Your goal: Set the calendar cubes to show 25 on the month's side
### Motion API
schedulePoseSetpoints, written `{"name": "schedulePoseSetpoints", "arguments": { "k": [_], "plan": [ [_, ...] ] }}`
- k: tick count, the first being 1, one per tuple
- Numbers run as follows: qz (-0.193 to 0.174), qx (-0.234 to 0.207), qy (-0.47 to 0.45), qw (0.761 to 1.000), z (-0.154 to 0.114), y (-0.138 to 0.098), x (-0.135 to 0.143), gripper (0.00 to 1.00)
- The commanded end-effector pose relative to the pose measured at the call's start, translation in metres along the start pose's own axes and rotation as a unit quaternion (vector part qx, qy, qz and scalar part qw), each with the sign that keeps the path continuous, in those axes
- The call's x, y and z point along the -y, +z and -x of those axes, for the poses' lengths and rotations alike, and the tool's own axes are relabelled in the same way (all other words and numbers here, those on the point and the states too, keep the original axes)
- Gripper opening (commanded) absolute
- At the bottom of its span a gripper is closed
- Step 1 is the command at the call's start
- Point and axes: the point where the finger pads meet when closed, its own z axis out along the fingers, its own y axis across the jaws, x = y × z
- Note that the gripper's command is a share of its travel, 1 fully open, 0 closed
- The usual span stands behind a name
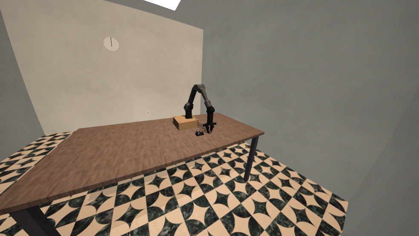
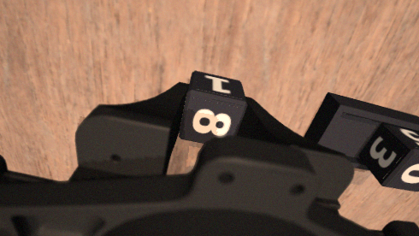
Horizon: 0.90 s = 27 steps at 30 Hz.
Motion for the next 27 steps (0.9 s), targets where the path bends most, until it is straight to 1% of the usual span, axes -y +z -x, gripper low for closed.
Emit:
{"name": "schedulePoseSetpoints", "arguments": {
  "k": [1,20,21,23,24,27],
  "plan": [
    [0.0,0.0,0.0,1.0,-0.0002,0.0007,0.0004,0.34],
    [0.0,0.0,0.0,1.0,-0.0002,0.0007,0.0004,0.34],
    [0.0,0.0,0.0,1.0,-0.0002,0.0007,0.0004,0.39],
    [0.0,0.0,0.0,1.0,-0.0002,0.0007,0.0004,0.39],
    [0.0,0.0,0.0,1.0,-0.0002,0.0007,0.0004,0.44],
    [0.0,0.0,0.0,1.0,-0.0002,0.0007,0.0004,0.44]
  ]
}}
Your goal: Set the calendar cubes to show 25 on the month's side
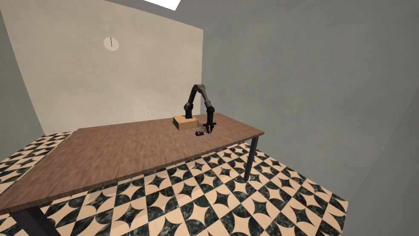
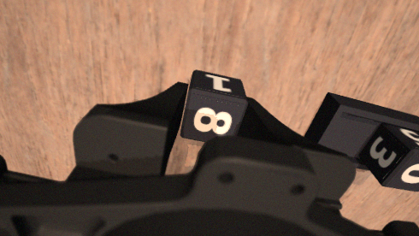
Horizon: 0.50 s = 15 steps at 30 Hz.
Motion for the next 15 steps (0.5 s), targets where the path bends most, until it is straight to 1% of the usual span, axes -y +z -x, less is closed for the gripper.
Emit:
{"name": "schedulePoseSetpoints", "arguments": {
  "k": [1,2,4,5,7,8,15],
  "plan": [
    [0.0,0.0,0.0,1.0,-0.0002,0.0007,0.0004,0.44],
    [0.0,0.0,0.0,1.0,-0.0002,0.0007,0.0004,0.5],
    [0.0,0.0,0.0,1.0,-0.0002,0.0007,0.0004,0.5],
    [0.0,0.0,0.0,1.0,-0.0002,0.0007,0.0004,0.55],
    [0.0,0.0,0.0,1.0,-0.0002,0.0007,0.0004,0.55],
    [0.0,0.0,0.0,1.0,-0.0002,0.0007,0.0004,0.6],
    [0.0,0.0,0.0,1.0,-0.0002,0.0007,0.0004,0.6]
  ]
}}
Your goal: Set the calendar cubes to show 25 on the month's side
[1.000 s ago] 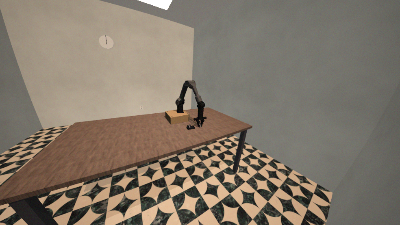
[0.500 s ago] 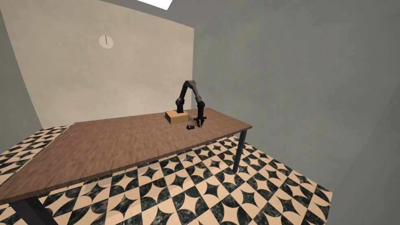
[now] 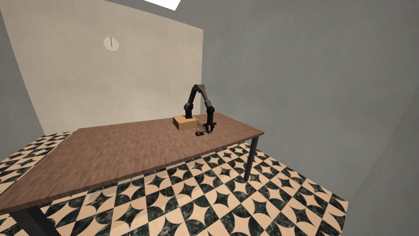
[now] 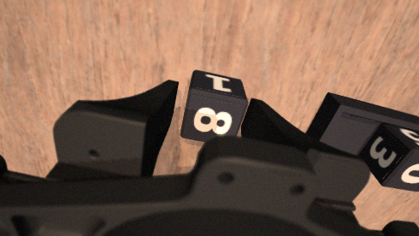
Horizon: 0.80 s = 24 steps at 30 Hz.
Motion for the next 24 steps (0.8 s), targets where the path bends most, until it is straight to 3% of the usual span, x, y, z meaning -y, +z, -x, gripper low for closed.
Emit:
{"name": "schedulePoseSetpoints", "arguments": {
  "k": [1,10,24],
  "plan": [
    [0.0,0.0,0.0,1.0,0.0,0.001,0.0,0.6],
    [0.001,0.002,0.0,1.0,0.001,-0.009,0.0,0.6],
    [0.001,0.002,0.0,1.0,0.001,-0.069,-0.001,0.6]
  ]
}}
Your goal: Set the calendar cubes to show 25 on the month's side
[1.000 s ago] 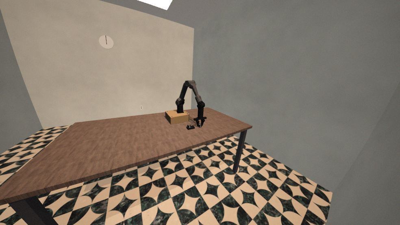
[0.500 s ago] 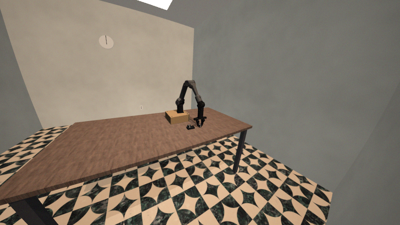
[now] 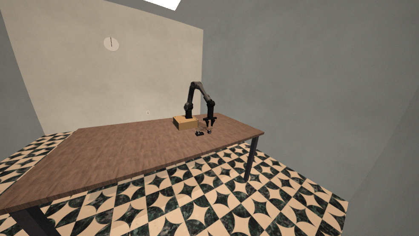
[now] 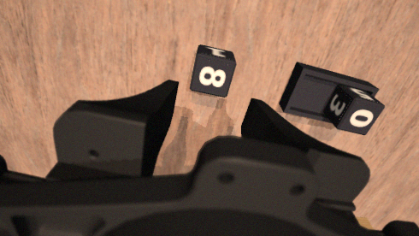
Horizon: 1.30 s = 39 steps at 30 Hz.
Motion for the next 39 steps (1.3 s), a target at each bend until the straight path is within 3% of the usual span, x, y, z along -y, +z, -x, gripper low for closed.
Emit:
{"name": "schedulePoseSetpoints", "arguments": {
  "k": [1,7,13,14,34,39],
  "plan": [
    [0.001,0.002,0.0,1.0,0.001,-0.012,-0.001,0.6],
    [0.001,0.002,0.0,1.0,0.001,-0.028,-0.001,0.6],
    [0.0,0.0,0.0,1.0,0.0,-0.029,0.0,0.6],
    [0.0,0.0,0.0,1.0,0.0,-0.029,0.0,1.0],
    [0.0,0.0,0.0,1.0,0.0,-0.029,0.0,1.0],
    [0.001,0.001,0.061,0.998,0.002,-0.029,0.01,1.0]
  ]
}}
